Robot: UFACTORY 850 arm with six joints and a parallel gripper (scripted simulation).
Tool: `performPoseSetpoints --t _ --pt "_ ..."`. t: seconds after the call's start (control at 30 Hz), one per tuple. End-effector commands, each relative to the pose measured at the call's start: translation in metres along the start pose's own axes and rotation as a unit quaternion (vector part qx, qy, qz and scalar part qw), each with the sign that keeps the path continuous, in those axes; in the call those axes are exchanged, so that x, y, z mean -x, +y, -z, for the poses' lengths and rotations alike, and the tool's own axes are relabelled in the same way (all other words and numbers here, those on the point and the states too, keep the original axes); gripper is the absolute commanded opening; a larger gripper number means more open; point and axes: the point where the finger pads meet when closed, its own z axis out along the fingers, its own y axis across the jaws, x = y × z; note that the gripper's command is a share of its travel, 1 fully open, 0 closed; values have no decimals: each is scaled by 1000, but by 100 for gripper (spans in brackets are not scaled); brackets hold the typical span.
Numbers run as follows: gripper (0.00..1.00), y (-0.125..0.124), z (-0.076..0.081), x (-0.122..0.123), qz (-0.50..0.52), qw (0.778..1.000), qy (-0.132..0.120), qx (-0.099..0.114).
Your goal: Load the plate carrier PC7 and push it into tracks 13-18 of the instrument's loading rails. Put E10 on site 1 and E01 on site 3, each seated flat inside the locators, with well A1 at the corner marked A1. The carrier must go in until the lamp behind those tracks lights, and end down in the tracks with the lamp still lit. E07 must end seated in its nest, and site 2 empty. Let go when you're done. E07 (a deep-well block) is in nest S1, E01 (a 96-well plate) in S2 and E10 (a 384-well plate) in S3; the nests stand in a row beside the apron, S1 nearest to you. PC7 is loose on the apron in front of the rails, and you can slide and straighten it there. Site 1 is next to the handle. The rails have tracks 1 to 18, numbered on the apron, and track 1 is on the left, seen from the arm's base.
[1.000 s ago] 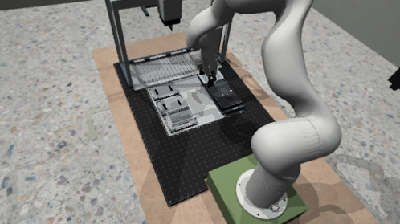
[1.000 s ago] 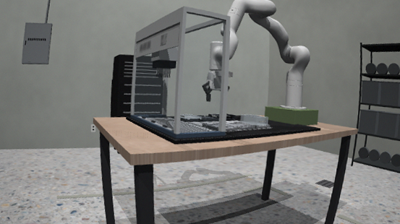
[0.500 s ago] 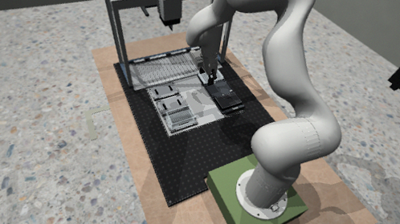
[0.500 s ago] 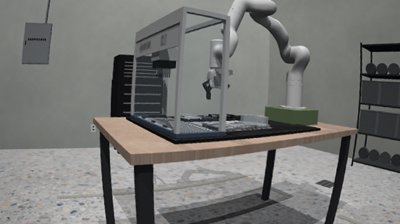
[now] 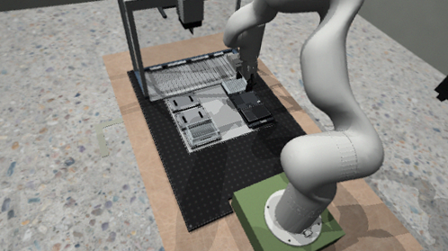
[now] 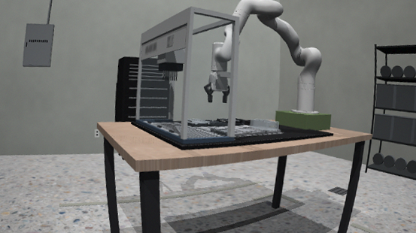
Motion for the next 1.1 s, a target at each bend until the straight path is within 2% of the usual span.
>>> performPoseSetpoints --t 0.0,0.47,0.53,0.87,1.07 --pt "100 1 1 10 1 1000 0 1" --pt "100 1 1 80 1 1000 0 1" --pt "100 1 1 80 1 1000 0 1" --pt "100 1 1 130 1 1000 0 1" --pt "100 1 1 131 1 1000 0 1"
